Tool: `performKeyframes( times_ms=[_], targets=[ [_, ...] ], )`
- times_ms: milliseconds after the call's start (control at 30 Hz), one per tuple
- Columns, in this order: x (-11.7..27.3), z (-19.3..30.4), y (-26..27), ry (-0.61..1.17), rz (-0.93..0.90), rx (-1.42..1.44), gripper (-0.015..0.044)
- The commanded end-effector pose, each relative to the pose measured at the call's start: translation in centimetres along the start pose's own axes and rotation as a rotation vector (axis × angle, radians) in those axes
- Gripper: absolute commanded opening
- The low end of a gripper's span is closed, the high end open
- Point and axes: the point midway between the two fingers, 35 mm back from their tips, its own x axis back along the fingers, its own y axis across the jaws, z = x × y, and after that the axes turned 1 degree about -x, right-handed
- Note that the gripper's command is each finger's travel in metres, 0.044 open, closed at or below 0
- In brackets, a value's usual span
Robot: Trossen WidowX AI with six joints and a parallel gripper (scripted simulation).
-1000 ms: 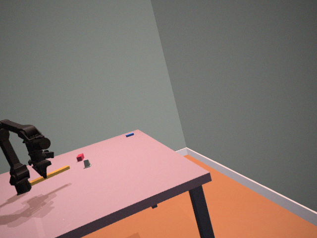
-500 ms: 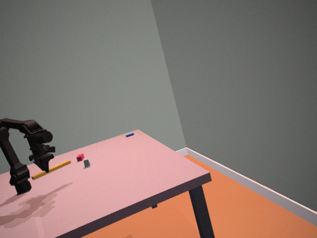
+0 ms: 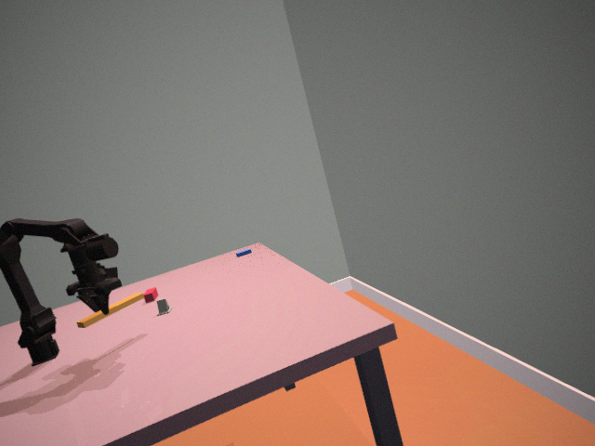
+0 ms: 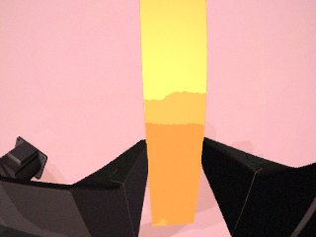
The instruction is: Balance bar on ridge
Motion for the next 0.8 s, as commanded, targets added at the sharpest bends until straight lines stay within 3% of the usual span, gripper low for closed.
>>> performKeyframes(
  times_ms=[0,767],
  targets=[
    [-0.1,-1.1,-0.1,0.004,-0.007,0.03,0.0],
    [0.1,-8.8,0.4,-0.005,-0.007,0.277,0.0]
  ],
)
